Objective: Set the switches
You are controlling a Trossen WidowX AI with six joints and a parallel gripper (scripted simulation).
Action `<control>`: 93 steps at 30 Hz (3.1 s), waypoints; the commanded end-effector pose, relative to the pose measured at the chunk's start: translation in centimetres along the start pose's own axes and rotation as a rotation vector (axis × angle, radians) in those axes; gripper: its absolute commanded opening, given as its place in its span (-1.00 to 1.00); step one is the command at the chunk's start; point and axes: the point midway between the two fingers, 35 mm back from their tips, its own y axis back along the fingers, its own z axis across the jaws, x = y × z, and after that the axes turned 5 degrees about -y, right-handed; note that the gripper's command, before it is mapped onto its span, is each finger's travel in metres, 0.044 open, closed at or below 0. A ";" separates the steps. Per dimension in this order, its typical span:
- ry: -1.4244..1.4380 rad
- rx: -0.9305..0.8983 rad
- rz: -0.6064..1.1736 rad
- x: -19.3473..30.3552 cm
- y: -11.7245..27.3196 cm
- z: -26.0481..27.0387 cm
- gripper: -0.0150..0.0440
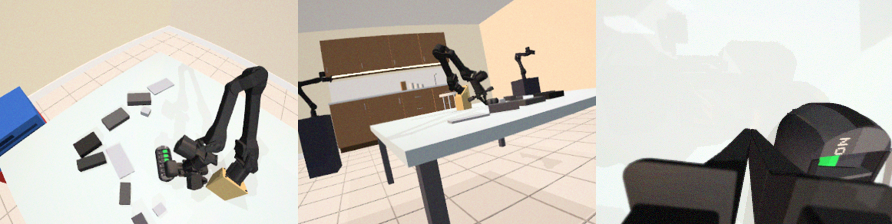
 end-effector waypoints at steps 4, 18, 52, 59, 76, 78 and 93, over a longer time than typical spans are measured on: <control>0.006 -0.003 0.003 0.0 -0.2 -0.1 -0.49; 0.006 -0.003 0.003 -0.1 -0.3 -0.6 -0.49; 0.005 -0.002 0.003 -0.2 -0.8 -2.1 -0.49; 0.005 -0.002 0.003 -0.2 -0.8 -2.1 -0.49; 0.005 -0.002 0.003 -0.2 -0.8 -2.1 -0.49; 0.005 -0.002 0.003 -0.3 -0.8 -2.1 -0.49; 0.005 -0.002 0.003 -0.3 -0.8 -2.1 -0.49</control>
